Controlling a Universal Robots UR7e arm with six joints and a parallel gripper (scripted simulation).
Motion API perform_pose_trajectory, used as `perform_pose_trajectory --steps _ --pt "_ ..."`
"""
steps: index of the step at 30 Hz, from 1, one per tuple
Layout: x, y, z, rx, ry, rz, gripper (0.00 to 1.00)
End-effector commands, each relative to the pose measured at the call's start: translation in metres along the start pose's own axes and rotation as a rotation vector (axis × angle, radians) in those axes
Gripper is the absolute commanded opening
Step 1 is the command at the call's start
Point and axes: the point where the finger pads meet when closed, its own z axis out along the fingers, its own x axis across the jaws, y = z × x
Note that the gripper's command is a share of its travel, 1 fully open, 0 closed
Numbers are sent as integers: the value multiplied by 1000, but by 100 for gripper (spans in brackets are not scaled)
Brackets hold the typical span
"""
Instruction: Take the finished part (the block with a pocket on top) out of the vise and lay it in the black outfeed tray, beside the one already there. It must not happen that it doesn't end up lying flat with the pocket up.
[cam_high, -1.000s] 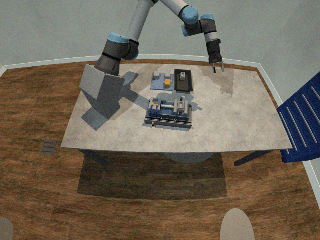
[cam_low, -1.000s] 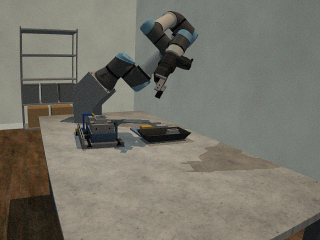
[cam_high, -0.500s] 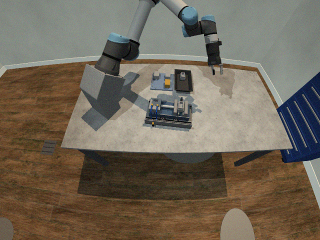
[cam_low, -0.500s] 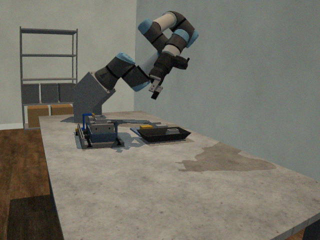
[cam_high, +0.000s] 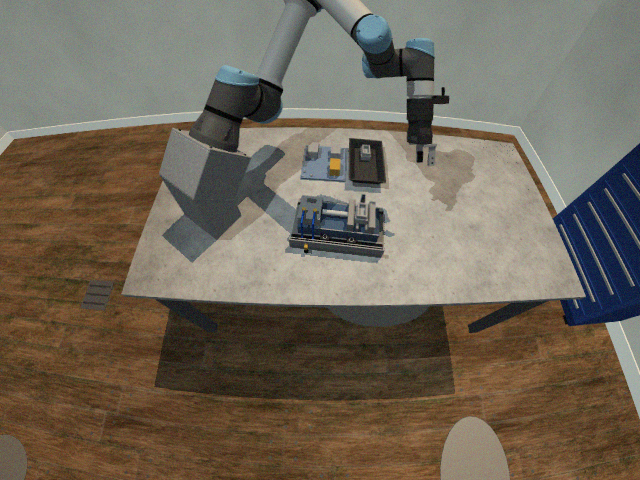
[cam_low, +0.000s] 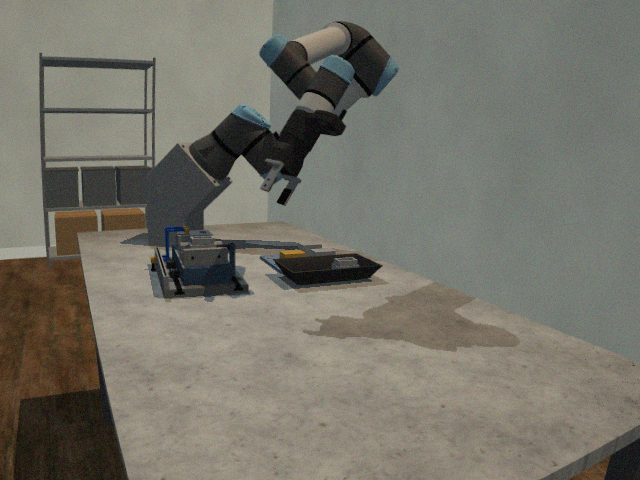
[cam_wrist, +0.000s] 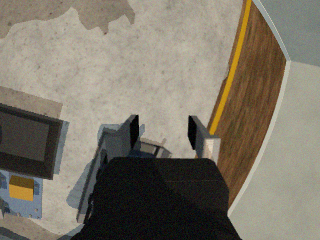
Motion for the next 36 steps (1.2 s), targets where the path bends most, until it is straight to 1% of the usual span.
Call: perform_pose_trajectory --steps 1,3,5,18,20,22,35,36 --pt "6 19 12 -29 -50 157 100" --pt "6 19 12 -29 -50 157 100" --pt "10 33 20 -52 -82 267 100" --pt "17 82 44 -142 -189 667 100" --pt "17 82 44 -142 -189 667 100" --pt "18 94 49 -169 -215 778 100" --pt "17 138 64 -274 -306 1181 100" --pt "17 138 64 -274 -306 1181 100"
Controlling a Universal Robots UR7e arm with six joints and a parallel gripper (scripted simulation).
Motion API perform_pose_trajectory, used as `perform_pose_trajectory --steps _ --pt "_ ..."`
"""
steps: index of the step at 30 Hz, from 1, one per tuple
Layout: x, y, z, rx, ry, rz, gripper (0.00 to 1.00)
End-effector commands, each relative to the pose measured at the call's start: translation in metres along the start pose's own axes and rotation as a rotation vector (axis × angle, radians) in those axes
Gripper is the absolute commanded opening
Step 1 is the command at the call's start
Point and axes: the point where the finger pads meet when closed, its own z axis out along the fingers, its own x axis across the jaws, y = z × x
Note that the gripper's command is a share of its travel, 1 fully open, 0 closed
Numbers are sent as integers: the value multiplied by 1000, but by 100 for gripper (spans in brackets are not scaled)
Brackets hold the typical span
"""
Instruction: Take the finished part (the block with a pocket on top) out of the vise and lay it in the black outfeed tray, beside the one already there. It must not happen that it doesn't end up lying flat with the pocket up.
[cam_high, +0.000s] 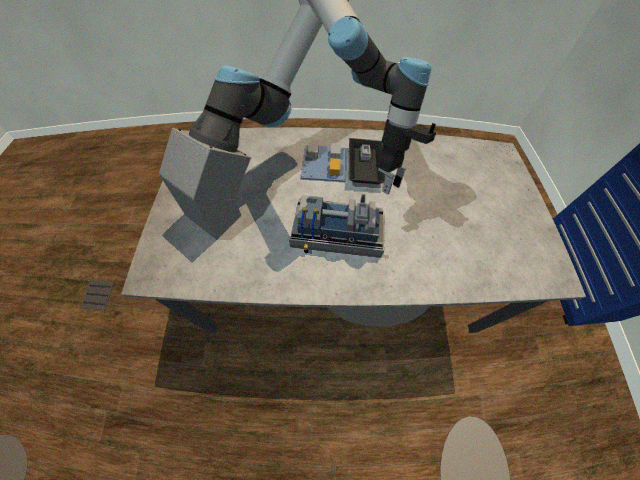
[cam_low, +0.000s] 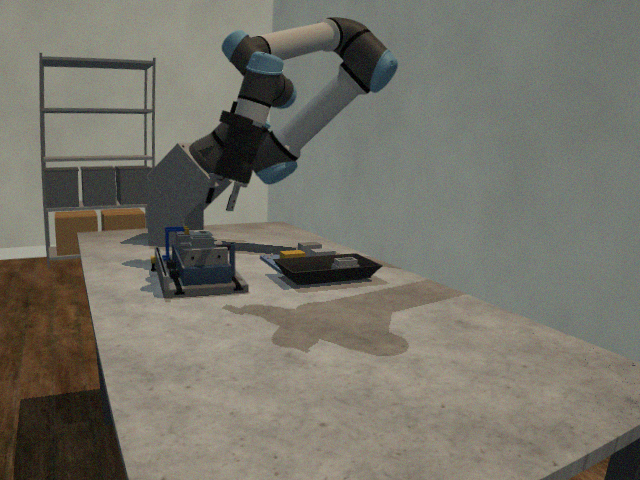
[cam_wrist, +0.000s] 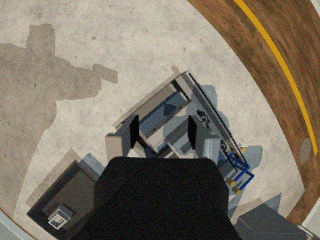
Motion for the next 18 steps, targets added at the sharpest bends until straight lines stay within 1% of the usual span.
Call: perform_pose_trajectory --steps 1,3,16,18 --pt "9 3 3 -20 -20 96 100" --pt "19 8 7 -48 -42 208 100" --pt "48 27 18 -153 -115 613 100" --pt "48 27 18 -153 -115 613 100"
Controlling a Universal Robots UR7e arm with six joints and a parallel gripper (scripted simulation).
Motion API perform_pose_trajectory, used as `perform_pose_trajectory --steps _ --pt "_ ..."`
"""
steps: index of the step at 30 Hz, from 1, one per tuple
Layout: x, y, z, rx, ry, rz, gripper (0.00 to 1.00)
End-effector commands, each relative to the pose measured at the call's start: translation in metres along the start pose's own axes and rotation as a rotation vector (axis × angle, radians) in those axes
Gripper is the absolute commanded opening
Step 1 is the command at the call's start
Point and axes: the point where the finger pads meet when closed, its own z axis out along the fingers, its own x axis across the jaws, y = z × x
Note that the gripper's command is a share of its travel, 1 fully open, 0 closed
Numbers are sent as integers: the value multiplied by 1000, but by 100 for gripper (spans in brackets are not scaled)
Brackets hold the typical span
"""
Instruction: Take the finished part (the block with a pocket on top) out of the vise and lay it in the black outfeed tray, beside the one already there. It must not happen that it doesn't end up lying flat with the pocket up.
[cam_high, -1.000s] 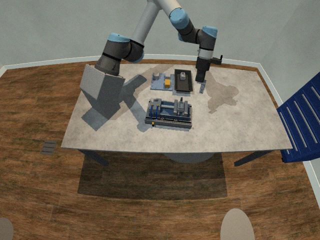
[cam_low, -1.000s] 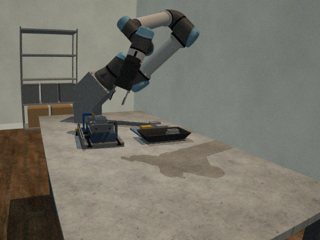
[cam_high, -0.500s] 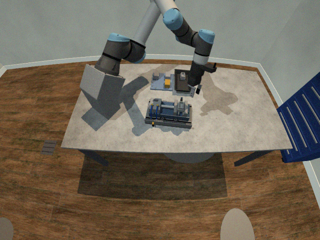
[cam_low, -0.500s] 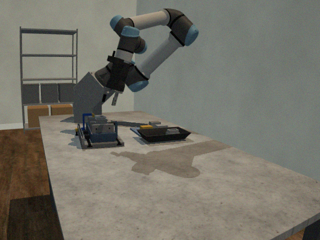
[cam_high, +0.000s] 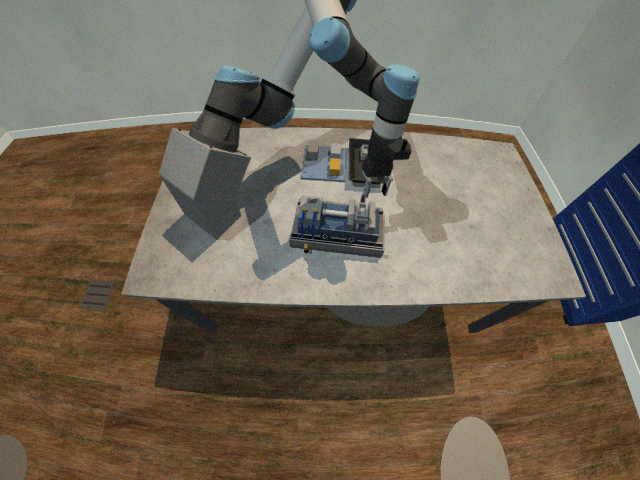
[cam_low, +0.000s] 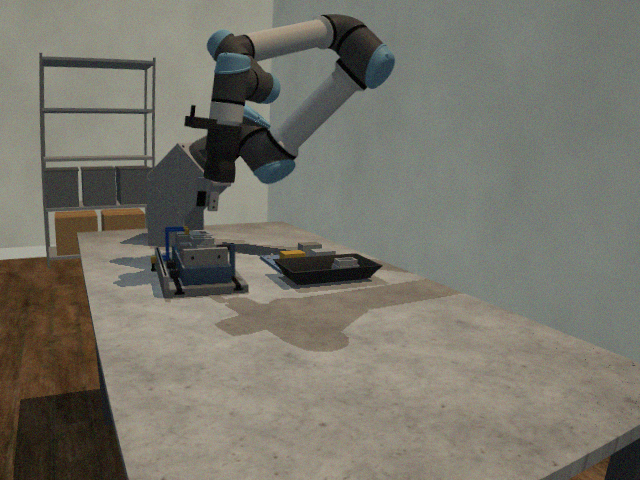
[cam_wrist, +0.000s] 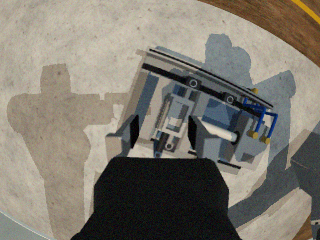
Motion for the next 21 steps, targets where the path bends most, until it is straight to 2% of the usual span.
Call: perform_pose_trajectory --steps 1,9,19,20,21 --pt "9 0 2 -26 -19 109 100" --pt "23 2 5 -82 -51 312 100" --pt "26 3 5 -92 -56 348 100" --pt "26 3 5 -92 -56 348 0" --pt "26 3 5 -92 -56 348 0"
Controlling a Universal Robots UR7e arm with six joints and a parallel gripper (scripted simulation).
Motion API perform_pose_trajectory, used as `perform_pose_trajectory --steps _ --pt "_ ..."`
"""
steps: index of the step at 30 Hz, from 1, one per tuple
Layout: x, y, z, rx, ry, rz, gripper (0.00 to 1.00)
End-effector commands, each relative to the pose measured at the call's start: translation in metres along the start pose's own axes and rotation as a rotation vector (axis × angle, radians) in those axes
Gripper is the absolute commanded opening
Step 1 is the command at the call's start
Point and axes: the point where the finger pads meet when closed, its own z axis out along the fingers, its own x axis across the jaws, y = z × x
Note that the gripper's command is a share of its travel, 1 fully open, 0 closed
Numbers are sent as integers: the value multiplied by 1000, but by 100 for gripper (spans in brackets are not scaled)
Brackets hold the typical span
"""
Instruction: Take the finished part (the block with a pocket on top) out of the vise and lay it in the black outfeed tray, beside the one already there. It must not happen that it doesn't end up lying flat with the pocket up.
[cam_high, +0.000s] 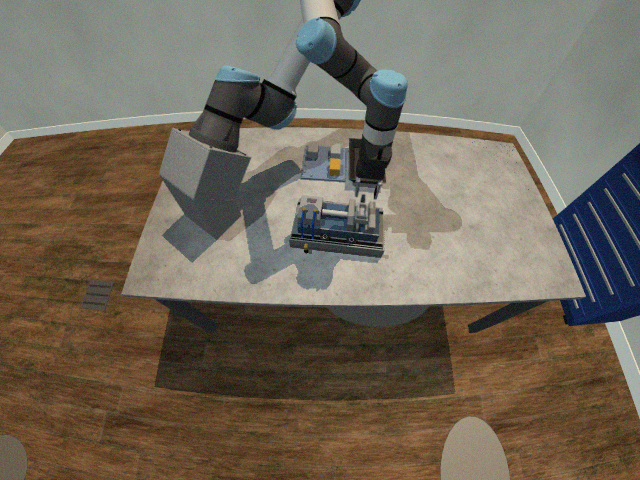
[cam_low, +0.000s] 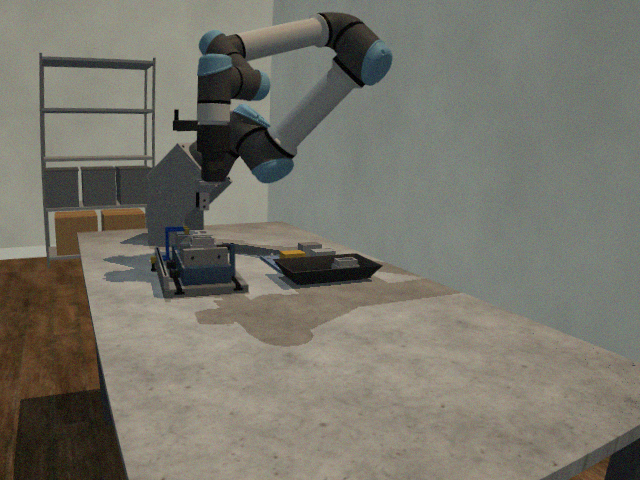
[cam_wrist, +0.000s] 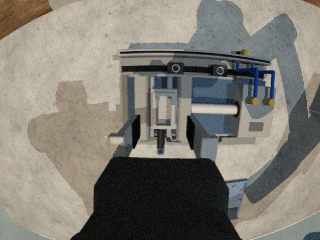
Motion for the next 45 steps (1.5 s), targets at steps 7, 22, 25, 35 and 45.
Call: perform_pose_trajectory --steps 7,22,25,35,45 --pt "0 0 0 0 -1 3 0" --pt "0 0 0 0 -1 3 0" --pt "0 0 0 0 -1 3 0" --pt "0 0 0 0 -1 3 0" --pt "0 0 0 0 -1 3 100"
